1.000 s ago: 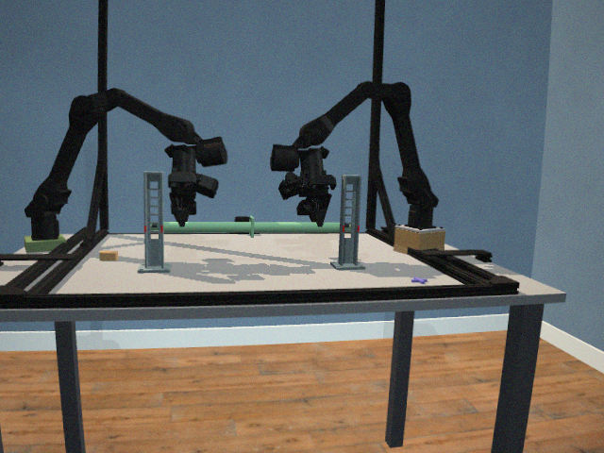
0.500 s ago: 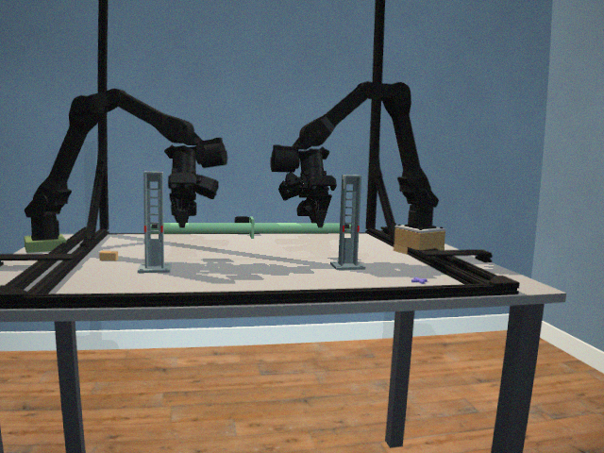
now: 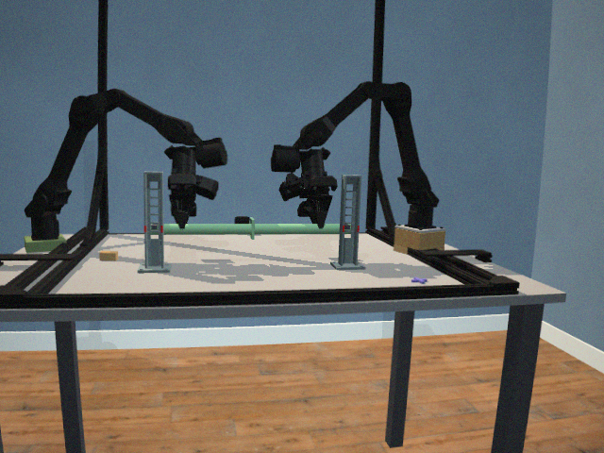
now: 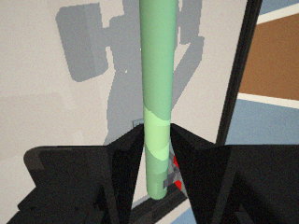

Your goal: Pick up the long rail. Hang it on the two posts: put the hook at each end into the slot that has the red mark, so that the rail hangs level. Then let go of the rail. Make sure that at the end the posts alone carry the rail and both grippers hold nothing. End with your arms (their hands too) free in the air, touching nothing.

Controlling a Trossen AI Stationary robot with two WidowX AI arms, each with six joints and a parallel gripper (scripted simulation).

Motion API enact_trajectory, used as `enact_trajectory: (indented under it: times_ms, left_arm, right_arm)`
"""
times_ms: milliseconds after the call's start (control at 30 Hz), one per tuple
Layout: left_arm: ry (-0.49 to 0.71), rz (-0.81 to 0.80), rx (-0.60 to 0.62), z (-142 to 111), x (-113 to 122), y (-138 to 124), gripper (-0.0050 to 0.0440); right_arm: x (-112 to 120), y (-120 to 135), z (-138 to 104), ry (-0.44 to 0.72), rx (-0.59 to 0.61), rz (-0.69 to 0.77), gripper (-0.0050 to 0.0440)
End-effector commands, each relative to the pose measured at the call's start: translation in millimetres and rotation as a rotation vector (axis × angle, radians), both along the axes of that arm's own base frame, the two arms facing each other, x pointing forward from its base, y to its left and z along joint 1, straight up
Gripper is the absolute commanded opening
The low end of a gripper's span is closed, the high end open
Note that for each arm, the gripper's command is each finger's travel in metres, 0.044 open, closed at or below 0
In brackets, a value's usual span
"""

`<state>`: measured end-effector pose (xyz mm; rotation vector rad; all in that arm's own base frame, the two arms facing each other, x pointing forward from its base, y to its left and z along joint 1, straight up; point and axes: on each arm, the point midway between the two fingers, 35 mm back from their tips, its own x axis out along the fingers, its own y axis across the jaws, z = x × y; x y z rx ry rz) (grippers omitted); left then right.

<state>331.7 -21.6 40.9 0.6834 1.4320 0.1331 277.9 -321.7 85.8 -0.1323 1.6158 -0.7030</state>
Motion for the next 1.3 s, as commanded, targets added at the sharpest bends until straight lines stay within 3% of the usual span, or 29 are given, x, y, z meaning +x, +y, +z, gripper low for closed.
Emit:
enact_trajectory:
  times_ms: [0,1033,1067,1133,1267]
  left_arm:
    - [-0.004,0.001,0.004,1,1,3,0.0000]
    - [-0.003,0.002,0.000,-8,5,14,0.0000]
    - [0.004,0.001,-0.015,-7,3,10,0.0024]
    - [0.004,0.001,-0.015,-7,3,10,0.0024]
    - [0.004,0.001,-0.015,-7,3,10,0.0120]
  right_arm:
    - [-2,-4,1,0.005,0.000,0.000,0.0000]
    - [-6,-14,-9,0.005,0.003,0.000,0.0000]
    - [-4,-11,-6,-0.004,0.014,0.002,0.0024]
    - [-4,-11,-6,-0.004,0.014,0.002,0.0024]
    - [-4,-11,-6,-0.004,0.014,0.002,0.0120]
